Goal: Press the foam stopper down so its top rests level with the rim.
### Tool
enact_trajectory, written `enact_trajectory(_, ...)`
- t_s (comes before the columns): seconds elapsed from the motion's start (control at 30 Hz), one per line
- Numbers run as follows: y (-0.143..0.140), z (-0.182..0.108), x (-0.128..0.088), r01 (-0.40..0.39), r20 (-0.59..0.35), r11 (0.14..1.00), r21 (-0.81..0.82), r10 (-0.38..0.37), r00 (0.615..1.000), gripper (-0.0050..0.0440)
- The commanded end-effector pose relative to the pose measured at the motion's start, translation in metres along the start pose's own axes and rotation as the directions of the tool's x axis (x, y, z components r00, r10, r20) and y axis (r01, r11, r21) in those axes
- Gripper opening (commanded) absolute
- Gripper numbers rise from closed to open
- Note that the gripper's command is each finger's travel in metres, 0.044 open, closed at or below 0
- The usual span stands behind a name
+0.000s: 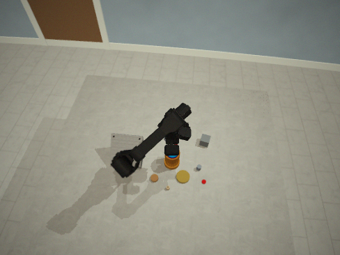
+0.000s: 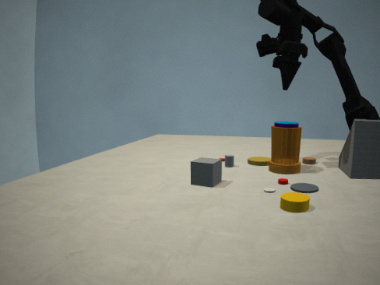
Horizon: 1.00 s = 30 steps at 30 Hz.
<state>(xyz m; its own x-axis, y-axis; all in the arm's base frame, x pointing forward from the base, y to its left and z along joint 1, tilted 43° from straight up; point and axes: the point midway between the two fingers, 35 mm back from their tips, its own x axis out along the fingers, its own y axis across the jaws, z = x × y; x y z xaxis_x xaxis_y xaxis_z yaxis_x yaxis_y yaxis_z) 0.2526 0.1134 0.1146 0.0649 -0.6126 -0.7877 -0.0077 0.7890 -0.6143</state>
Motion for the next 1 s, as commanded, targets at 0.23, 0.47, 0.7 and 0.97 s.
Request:
enact_trajectory(0.23,-0.005,-0.011,0.066,0.093,-0.131,0.995,0.025,-0.089,0.987,0.0000)
enact_trajectory(0.47,-0.005,-0.011,0.073,0.093,-0.130,0.995,0.026,-0.089,0.987,0.0000)
enact_trajectory(0.7,-0.005,-0.011,0.080,0.094,-0.130,0.995,0.026,-0.090,0.987,0.0000)
enact_trajectory(0.97,-0.005,-0.011,0.080,0.094,-0.130,0.995,0.026,-0.090,0.987,0.0000)
